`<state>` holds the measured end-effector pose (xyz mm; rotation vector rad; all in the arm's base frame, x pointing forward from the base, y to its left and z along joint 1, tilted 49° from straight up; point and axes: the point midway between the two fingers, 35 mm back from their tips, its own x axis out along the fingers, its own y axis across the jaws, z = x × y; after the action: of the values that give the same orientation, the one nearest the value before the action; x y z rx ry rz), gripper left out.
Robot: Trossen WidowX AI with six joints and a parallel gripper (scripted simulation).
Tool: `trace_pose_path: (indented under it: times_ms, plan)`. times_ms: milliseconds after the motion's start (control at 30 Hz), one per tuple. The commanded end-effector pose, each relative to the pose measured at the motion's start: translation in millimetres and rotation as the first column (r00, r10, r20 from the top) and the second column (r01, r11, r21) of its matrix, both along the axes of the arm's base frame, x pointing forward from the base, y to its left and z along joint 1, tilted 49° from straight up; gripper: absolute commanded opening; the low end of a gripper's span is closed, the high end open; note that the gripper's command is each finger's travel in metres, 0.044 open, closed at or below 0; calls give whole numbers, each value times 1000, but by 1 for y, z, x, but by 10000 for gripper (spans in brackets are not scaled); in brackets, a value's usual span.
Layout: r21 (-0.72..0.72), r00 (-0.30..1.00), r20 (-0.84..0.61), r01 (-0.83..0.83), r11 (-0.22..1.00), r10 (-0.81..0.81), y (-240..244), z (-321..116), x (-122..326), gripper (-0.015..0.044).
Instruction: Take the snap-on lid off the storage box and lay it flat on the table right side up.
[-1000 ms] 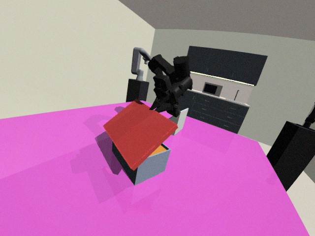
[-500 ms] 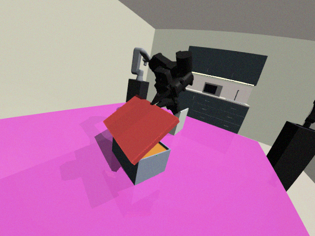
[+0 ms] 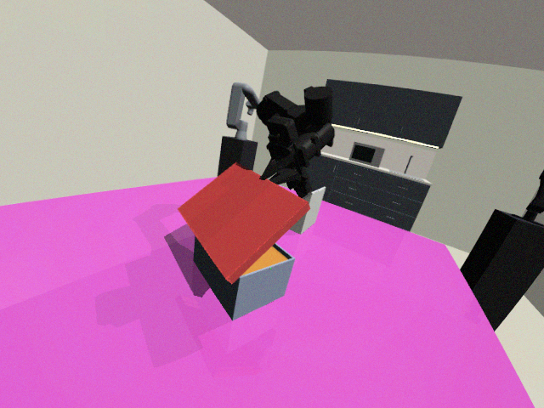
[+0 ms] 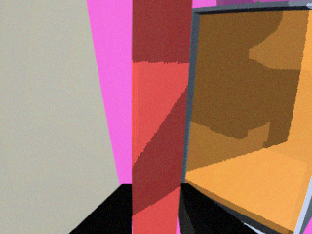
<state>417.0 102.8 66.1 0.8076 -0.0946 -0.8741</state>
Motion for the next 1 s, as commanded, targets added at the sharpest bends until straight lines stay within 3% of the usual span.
trace_pose_path:
  times_ms: [0, 967]
  plan:
    - [8, 1000, 22, -3, 1000, 2, 4, 7, 1, 0]
    - [6, 1000, 19, -3, 1000, 2, -32, 36, -28, 0]
